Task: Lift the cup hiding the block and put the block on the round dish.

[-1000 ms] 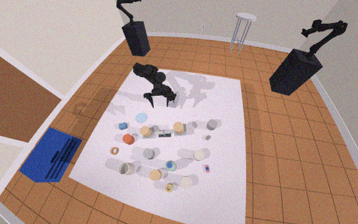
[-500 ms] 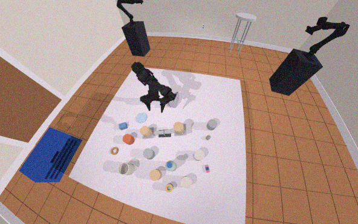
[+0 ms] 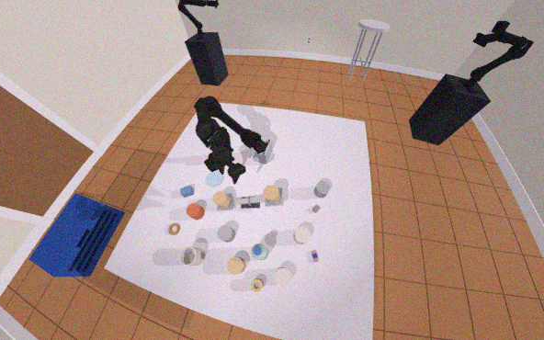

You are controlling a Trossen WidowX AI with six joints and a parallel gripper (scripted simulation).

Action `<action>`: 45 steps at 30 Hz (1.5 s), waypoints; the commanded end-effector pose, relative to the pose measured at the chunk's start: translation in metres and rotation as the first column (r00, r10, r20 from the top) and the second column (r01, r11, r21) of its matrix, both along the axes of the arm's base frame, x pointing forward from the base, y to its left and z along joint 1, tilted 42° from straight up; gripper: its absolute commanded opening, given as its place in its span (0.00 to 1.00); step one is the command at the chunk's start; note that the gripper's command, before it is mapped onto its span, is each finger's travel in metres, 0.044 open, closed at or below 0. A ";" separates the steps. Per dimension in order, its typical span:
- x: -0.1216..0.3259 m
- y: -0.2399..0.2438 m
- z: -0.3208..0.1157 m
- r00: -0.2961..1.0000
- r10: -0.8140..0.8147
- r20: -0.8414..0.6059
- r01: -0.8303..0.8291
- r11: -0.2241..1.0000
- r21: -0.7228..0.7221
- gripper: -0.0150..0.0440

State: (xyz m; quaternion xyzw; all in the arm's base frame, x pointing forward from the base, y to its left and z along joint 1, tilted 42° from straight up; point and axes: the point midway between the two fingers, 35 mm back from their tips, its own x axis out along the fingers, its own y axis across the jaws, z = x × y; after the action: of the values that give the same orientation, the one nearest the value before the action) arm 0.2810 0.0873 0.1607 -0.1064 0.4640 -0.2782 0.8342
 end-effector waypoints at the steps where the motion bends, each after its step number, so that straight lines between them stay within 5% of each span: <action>1: 0.012 -0.010 -0.002 0.992 -0.121 0.021 0.120 0.992 0.030 1.00; 24: 0.075 -0.090 -0.022 0.648 -0.747 0.149 0.720 0.664 0.200 1.00; 45: 0.077 -0.110 -0.042 0.632 -0.760 0.153 0.732 0.650 0.205 1.00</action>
State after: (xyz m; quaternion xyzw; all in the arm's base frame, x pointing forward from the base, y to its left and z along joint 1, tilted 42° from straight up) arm 0.3596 -0.0172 0.1239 0.1822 0.3835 -0.5770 0.6977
